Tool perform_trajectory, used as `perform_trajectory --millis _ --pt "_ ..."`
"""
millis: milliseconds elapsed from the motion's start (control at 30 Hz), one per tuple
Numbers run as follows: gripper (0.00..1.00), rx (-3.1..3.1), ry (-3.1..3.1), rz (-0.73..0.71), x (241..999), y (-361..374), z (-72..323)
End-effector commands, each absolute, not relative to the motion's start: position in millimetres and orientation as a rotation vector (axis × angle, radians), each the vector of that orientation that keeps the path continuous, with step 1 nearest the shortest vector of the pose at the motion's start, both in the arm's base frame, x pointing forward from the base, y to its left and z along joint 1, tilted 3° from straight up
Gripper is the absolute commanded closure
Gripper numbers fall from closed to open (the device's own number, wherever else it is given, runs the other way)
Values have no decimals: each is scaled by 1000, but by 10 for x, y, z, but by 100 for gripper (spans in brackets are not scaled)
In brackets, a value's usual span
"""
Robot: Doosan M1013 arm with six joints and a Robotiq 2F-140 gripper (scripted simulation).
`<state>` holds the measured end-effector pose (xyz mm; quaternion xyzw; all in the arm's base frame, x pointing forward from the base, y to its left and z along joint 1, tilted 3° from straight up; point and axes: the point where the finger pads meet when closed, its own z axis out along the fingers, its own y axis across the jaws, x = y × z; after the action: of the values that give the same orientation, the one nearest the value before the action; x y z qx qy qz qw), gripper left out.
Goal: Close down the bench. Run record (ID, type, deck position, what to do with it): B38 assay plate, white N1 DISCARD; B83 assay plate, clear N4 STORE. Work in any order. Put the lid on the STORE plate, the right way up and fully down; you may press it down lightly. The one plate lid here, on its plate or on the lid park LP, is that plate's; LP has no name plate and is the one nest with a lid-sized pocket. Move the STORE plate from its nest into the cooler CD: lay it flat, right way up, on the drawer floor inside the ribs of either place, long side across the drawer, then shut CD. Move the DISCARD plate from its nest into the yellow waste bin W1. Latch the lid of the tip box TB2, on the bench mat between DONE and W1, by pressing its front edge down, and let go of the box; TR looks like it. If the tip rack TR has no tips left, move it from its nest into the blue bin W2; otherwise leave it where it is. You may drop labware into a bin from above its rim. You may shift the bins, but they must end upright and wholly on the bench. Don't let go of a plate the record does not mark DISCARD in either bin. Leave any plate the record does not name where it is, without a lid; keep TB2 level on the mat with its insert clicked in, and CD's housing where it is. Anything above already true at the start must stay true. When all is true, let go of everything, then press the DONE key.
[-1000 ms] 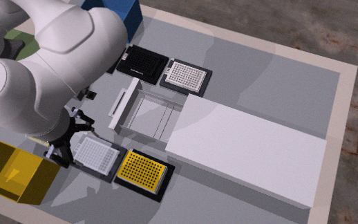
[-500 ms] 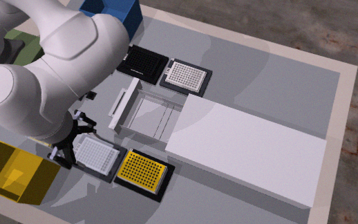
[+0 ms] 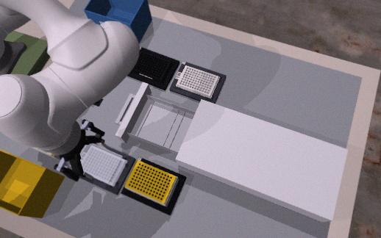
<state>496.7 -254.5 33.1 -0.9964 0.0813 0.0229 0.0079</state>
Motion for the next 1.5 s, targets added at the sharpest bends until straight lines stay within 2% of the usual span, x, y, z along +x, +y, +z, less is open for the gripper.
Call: perform_trajectory --millis 0,767,1467 --pt "100 -3115 254 71 4965 -2544 292" --pt "100 -3115 254 71 4953 -2538 19" --pt "100 -3115 254 71 4953 -2538 19"
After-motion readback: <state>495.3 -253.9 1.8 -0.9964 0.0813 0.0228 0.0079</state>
